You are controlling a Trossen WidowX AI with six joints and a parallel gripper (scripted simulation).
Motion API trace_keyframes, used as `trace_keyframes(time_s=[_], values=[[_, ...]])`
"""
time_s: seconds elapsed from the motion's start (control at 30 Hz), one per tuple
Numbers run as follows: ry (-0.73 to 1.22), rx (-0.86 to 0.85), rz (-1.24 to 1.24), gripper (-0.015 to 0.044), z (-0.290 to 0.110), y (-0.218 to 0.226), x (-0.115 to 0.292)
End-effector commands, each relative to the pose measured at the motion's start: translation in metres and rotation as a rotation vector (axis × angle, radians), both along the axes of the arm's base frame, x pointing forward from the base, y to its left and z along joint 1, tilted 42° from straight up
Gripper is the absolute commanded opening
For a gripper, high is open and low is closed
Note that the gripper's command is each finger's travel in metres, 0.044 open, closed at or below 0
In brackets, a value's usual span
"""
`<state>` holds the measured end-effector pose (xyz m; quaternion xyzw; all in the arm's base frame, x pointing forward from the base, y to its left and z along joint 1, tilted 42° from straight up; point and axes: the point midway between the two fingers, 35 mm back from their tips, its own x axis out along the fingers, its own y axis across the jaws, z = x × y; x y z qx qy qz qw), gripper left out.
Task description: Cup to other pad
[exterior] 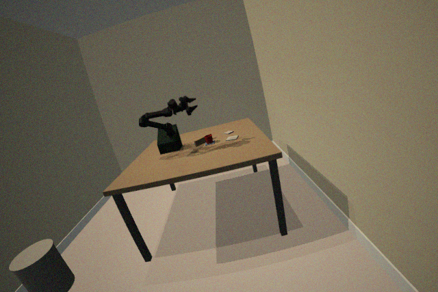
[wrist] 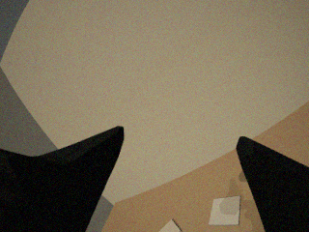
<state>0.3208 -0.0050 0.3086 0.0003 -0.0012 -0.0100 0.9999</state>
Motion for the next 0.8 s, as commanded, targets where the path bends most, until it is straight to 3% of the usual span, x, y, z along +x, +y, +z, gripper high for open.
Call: trace_keyframes(time_s=[0.0,0.3,0.53,0.77], values=[[0.012,0.013,-0.005,0.0374,-0.002,-0.001,0.002],[0.509,0.54,-0.433,0.0148,-0.134,-0.036,0.044],[0.696,0.741,-0.915,0.0148,-0.22,-0.06,0.031],[0.686,0.743,-1.398,0.0148,-0.279,-0.081,0.001]])
